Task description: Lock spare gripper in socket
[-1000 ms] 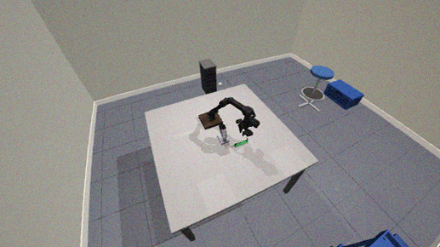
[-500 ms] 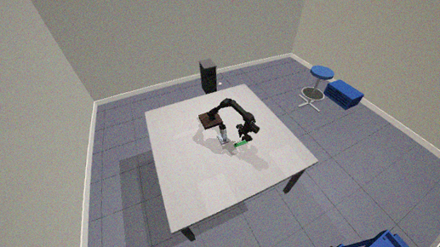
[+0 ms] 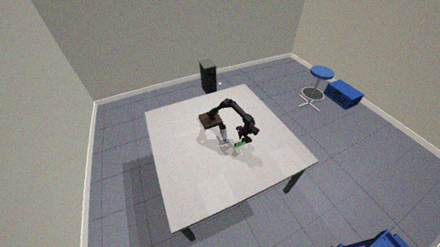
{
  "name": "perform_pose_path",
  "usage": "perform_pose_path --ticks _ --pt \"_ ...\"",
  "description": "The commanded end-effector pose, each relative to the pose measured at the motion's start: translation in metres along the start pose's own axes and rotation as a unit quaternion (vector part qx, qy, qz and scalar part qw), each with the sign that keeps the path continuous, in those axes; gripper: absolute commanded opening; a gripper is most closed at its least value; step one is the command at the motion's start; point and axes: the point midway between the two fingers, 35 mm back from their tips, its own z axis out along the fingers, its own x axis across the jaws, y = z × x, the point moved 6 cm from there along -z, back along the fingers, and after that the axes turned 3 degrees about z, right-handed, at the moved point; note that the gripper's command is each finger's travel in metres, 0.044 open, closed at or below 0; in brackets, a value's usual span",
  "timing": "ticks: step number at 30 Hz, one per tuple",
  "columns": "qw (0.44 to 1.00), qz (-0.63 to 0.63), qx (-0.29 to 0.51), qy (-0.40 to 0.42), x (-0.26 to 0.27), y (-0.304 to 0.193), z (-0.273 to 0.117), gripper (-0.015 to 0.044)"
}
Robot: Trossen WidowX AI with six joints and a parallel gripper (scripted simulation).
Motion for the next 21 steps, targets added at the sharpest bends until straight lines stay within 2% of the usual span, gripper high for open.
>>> perform_pose_path --ticks 1,21 --pt "1.000 0.003 0.003 -0.002 0.000 0.001 0.006 0.0180" --pt "1.000 0.003 0.004 -0.002 0.002 0.008 0.037 0.0180"
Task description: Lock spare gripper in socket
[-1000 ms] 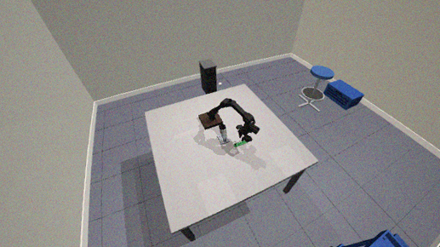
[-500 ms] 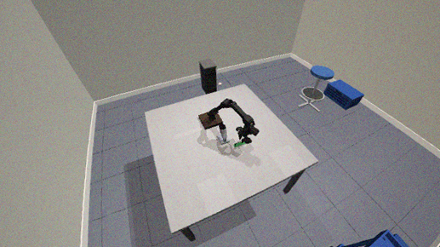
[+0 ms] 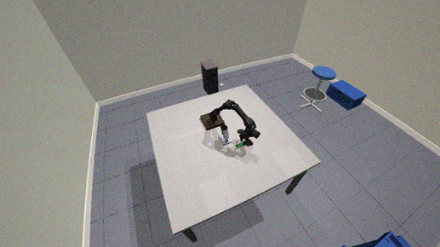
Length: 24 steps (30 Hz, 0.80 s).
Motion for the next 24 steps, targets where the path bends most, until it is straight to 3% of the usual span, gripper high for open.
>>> perform_pose_path --ticks 1,3,10,24 --pt "1.000 0.002 0.003 -0.001 0.0005 0.0003 0.0050 0.0180" --pt "1.000 0.002 0.003 -0.001 0.0005 0.0004 0.0053 0.0180" --pt "1.000 0.002 0.003 -0.001 0.0005 0.0004 0.0053 0.0000" --pt "1.000 0.002 0.003 -0.002 0.0001 -0.0016 -0.0037 0.0000"
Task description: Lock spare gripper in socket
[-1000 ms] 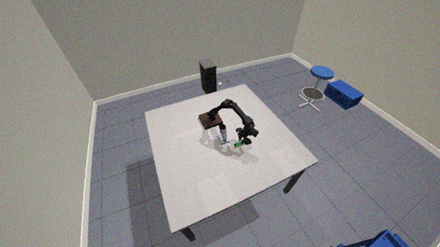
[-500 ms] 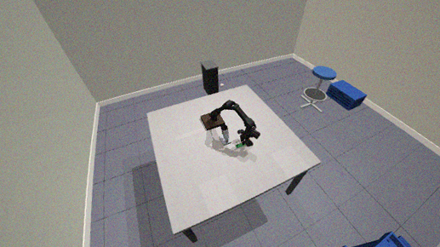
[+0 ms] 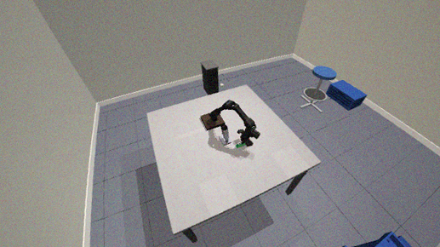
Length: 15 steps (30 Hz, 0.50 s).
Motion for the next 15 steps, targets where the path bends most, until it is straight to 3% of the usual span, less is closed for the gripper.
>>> perform_pose_path --ticks 1,15 --pt "1.000 0.003 0.001 -0.005 -0.002 -0.002 -0.010 0.0000" --pt "1.000 0.003 0.001 -0.005 -0.002 -0.012 -0.048 0.0000"
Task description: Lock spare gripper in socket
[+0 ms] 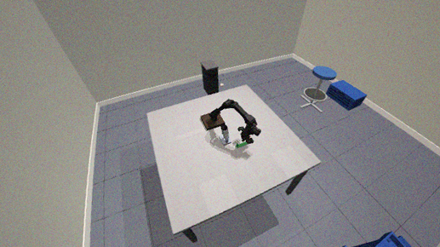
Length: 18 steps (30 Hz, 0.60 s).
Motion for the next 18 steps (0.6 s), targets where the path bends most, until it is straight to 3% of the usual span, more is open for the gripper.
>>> perform_pose_path --ticks 1,18 --pt "1.000 0.004 0.000 -0.007 -0.001 -0.004 -0.015 0.0000" --pt "1.000 0.009 -0.003 0.002 0.001 -0.007 -0.023 0.0000"
